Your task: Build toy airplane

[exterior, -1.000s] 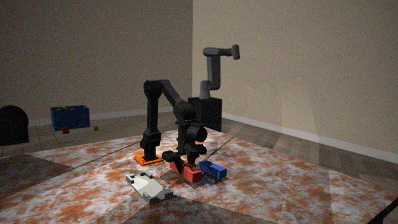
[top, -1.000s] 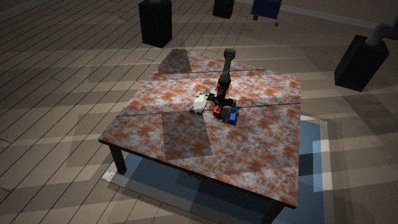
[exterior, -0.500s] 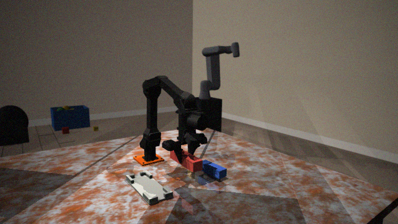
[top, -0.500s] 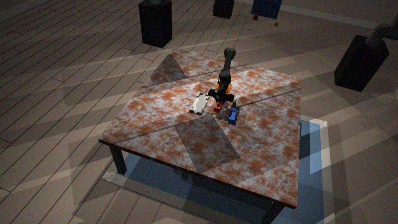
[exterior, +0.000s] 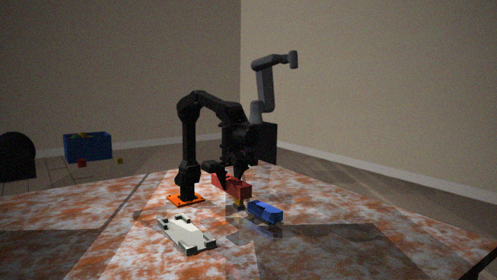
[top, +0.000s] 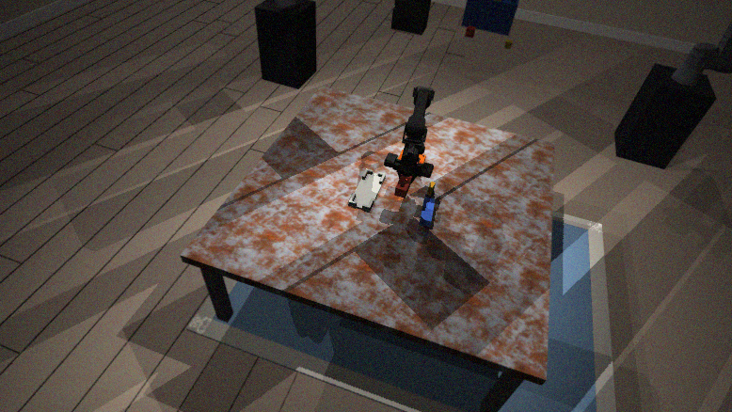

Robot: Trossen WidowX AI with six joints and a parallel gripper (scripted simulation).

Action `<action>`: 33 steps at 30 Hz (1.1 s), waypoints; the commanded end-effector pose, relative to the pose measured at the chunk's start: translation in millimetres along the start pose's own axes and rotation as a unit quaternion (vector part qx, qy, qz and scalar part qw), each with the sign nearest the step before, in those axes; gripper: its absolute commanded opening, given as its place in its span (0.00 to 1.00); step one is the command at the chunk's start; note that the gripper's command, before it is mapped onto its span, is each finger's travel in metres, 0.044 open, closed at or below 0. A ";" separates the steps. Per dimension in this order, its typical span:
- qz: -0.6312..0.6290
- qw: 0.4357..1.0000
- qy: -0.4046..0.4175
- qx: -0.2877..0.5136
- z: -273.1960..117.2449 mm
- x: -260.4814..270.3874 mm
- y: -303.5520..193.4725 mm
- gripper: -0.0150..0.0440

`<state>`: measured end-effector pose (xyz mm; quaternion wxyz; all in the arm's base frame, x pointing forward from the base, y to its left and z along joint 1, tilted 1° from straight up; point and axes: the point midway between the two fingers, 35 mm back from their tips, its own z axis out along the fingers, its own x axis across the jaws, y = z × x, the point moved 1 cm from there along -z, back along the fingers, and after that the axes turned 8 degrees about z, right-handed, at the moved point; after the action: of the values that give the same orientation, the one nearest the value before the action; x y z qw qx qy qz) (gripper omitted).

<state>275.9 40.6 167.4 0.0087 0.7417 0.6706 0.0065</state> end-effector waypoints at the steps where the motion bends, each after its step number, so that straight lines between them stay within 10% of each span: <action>1: 0.000 1.000 0.000 -0.004 -11.1 -0.7 -1.9 0.25; 33: -0.014 1.000 -0.004 -0.004 25.3 -87.4 13.4 0.25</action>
<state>281.3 -38.8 146.3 0.0138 0.7345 0.6784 0.0055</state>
